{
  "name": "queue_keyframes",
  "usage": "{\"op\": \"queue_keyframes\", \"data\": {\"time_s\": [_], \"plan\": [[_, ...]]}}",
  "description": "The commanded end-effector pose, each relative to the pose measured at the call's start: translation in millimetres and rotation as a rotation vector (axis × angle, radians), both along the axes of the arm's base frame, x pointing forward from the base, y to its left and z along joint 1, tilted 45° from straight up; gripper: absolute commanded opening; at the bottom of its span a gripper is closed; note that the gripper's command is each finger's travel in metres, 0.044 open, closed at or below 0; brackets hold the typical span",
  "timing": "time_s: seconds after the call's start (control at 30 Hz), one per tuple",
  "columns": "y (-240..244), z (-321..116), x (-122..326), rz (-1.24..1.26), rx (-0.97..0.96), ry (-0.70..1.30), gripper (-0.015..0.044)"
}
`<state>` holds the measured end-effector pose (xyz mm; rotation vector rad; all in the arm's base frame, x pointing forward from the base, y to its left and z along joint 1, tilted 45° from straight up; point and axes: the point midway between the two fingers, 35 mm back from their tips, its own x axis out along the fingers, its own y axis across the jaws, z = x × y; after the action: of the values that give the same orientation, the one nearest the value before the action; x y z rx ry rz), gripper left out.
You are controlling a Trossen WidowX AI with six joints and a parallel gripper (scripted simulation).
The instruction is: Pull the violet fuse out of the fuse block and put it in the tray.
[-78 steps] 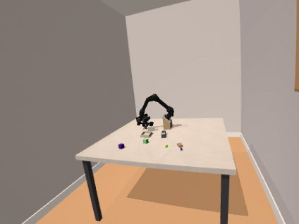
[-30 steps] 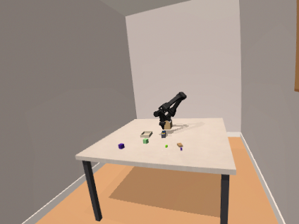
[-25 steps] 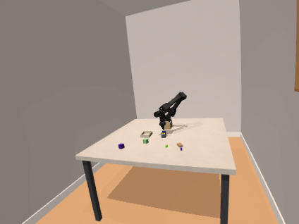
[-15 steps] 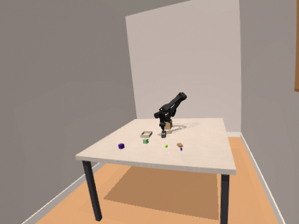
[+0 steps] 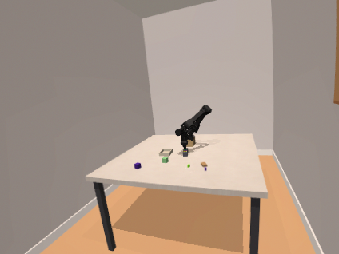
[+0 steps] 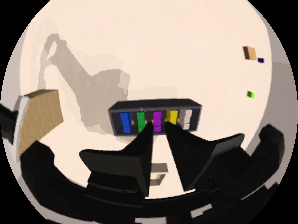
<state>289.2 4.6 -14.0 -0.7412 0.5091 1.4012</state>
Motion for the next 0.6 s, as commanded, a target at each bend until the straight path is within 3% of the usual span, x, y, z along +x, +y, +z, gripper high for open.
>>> {"op": "queue_keyframes", "data": {"time_s": [0.0, 0.57], "plan": [[1.6, -1.6, -0.2, -0.005, 0.004, 0.004, 0.0074], [8.6, -8.8, 0.9, -0.005, 0.005, 0.004, 0.0074]]}}
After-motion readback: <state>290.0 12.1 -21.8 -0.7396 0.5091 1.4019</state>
